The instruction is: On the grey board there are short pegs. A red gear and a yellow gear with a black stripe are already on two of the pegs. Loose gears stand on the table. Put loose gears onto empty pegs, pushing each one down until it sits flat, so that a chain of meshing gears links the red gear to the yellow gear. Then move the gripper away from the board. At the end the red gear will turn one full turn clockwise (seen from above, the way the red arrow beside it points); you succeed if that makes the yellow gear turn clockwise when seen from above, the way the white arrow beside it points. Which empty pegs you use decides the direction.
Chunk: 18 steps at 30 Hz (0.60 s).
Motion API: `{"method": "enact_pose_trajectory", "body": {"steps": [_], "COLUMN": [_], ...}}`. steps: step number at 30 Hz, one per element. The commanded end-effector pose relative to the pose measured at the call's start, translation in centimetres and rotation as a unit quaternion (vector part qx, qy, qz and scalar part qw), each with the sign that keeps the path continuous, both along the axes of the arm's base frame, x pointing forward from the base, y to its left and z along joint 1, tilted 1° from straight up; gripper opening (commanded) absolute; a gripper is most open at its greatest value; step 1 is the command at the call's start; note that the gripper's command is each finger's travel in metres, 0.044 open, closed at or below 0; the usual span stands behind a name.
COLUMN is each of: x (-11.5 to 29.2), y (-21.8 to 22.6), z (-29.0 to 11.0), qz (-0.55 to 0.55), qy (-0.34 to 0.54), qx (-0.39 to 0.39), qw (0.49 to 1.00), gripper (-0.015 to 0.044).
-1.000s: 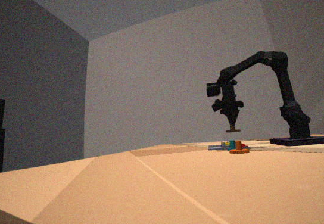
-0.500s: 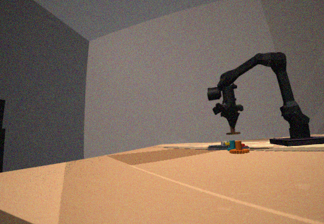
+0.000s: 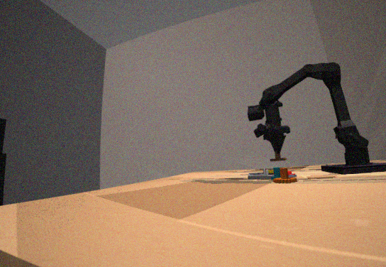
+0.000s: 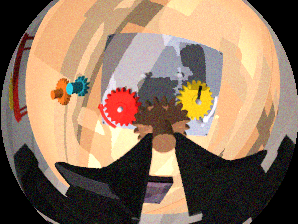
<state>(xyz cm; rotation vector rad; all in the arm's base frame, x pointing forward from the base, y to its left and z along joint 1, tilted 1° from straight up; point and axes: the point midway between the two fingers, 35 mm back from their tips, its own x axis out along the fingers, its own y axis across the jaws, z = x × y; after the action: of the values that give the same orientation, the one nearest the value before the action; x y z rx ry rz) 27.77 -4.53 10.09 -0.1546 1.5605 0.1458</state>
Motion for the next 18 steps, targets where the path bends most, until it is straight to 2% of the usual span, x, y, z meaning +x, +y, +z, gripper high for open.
{"method": "enact_pose_trajectory", "body": {"steps": [1, 18], "x": [-0.03, -0.03], "y": [-0.06, -0.03], "z": [0.05, -0.77], "qz": [0.002, 0.041], "qy": [0.000, 0.001], "qx": [-0.001, -0.001], "qw": [1.000, 0.999], "gripper": [0.0000, 0.0000]}}
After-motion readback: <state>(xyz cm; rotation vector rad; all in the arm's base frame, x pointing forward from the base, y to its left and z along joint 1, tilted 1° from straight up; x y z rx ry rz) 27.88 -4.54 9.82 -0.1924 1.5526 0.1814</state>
